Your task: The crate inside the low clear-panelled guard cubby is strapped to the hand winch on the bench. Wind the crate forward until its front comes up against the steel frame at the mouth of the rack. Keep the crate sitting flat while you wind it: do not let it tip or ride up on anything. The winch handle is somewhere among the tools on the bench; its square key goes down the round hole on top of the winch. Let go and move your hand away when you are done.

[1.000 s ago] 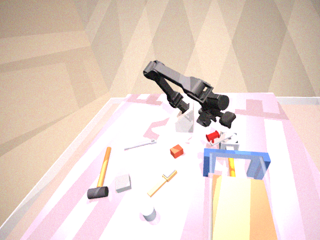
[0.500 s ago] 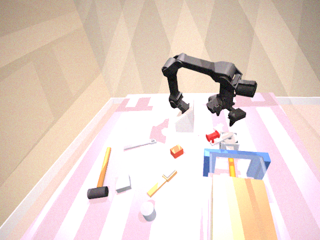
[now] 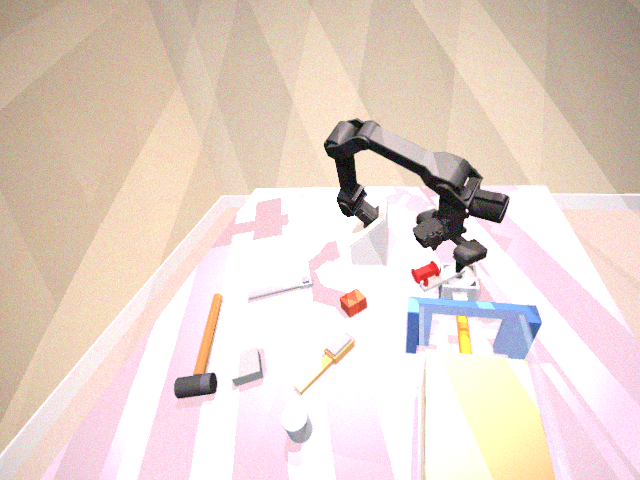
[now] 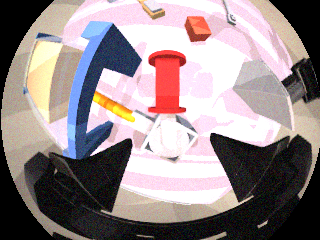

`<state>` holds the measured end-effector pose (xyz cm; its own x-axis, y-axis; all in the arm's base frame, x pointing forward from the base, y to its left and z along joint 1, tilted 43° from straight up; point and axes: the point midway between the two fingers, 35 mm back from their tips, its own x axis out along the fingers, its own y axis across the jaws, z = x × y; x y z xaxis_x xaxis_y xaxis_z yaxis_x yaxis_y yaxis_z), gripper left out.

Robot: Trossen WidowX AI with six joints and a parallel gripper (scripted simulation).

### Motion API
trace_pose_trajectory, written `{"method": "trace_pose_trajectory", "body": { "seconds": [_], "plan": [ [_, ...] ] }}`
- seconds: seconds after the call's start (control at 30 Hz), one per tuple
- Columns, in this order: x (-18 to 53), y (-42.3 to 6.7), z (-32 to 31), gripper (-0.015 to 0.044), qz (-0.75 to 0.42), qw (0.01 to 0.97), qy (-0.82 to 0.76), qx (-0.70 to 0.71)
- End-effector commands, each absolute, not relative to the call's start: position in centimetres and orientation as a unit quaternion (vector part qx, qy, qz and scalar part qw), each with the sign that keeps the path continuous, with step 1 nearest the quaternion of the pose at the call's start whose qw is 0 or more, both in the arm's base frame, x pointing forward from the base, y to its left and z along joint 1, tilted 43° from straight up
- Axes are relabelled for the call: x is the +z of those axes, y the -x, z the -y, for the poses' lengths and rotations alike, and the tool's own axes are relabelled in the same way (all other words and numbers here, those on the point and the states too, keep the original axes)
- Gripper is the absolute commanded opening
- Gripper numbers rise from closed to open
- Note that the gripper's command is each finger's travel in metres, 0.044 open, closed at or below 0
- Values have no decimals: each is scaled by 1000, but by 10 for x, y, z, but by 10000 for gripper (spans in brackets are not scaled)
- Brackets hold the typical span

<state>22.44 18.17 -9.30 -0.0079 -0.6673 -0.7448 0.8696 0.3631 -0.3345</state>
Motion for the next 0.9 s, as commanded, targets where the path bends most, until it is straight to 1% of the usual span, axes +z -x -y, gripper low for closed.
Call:
{"method": "trace_pose_trajectory", "body": {
  "seconds": [0.0, 0.43, 0.87],
  "plan": [
    [-113, -225, -164, 440, -445, 697, -112, -552],
    [-136, -225, -143, 440, -444, 697, -112, -552],
    [-143, -225, -136, 440, -444, 697, -112, -552]
  ]
}}
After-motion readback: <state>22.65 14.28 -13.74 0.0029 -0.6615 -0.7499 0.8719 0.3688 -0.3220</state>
